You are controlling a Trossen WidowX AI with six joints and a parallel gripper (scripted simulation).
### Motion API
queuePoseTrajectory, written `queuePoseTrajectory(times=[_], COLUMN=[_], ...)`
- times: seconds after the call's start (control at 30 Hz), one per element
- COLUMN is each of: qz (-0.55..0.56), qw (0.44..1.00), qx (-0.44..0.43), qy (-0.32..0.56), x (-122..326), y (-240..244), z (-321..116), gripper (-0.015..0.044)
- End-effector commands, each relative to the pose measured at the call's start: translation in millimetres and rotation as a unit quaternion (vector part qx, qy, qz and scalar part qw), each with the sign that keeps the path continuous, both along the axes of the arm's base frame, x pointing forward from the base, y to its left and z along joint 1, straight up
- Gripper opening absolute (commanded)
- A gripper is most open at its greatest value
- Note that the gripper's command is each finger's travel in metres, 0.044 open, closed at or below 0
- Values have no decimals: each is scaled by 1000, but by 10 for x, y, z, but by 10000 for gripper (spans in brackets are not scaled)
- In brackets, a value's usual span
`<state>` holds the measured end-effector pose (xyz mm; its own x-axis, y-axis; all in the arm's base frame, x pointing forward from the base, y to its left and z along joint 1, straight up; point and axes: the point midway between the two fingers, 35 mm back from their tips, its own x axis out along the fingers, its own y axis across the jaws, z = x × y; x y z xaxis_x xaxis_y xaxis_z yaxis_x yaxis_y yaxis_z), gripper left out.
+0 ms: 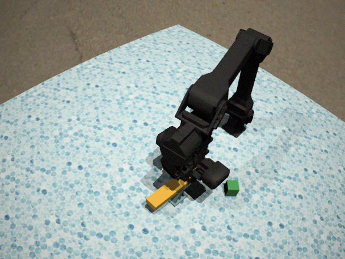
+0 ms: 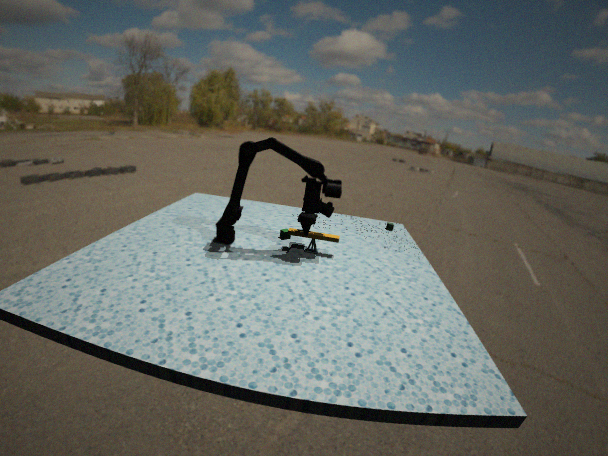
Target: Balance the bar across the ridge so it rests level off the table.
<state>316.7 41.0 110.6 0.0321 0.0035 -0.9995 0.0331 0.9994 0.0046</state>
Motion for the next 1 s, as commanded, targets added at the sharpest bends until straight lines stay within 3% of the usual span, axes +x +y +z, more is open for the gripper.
queuePoseTrajectory(times=[0.0, 0.03, 0.37, 0.5, 0.77, 0.97], qz=[0, 0, 0, 0, 0, 0], qw=[1000, 1000, 1000, 1000, 1000, 1000], qx=[0, 0, 0, 0, 0, 0], qy=[0, 0, 0, 0, 0, 0], x=[0, 0, 0, 11, -19, -35], y=[0, 0, 0, 1, -2, -4], z=[0, 0, 0, 71, 930, 999], gripper=[185, 185, 440, 440, 440, 440])
